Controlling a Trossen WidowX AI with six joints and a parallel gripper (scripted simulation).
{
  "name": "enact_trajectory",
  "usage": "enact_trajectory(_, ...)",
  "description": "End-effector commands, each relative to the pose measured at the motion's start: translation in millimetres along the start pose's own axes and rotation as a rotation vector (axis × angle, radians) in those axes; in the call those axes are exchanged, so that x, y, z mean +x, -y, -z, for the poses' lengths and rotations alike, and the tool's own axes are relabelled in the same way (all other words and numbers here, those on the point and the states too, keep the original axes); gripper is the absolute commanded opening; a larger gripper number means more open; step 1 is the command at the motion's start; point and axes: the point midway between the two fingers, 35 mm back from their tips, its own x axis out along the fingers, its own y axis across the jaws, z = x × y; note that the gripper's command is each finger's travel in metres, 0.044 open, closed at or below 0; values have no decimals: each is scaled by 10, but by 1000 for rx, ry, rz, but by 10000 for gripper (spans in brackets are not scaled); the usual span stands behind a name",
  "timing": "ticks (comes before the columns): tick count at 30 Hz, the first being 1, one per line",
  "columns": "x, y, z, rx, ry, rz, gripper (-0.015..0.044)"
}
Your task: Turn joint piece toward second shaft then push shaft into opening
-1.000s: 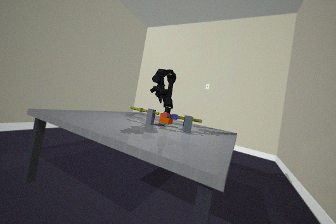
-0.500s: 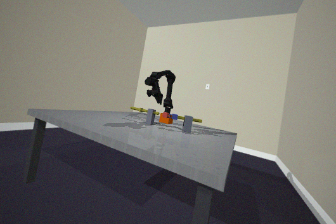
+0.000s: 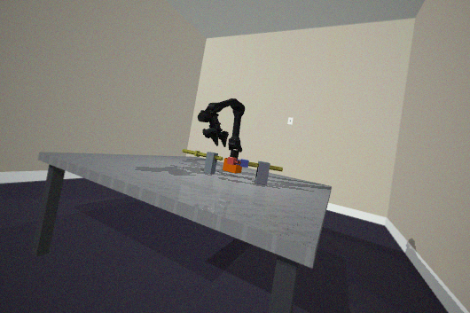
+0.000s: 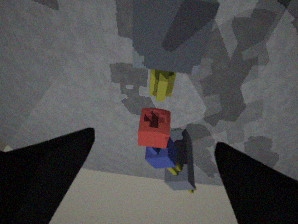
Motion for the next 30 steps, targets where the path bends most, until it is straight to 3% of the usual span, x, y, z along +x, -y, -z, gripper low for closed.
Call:
enact_trajectory(1, 7, 7, -3, 13, -5, 0, 440)
enact_trajectory(15, -249, -124, -531, -383, 148, -15, 440)
enact_trajectory(30, -585, -163, -1120, -858, 308, 85, 440)
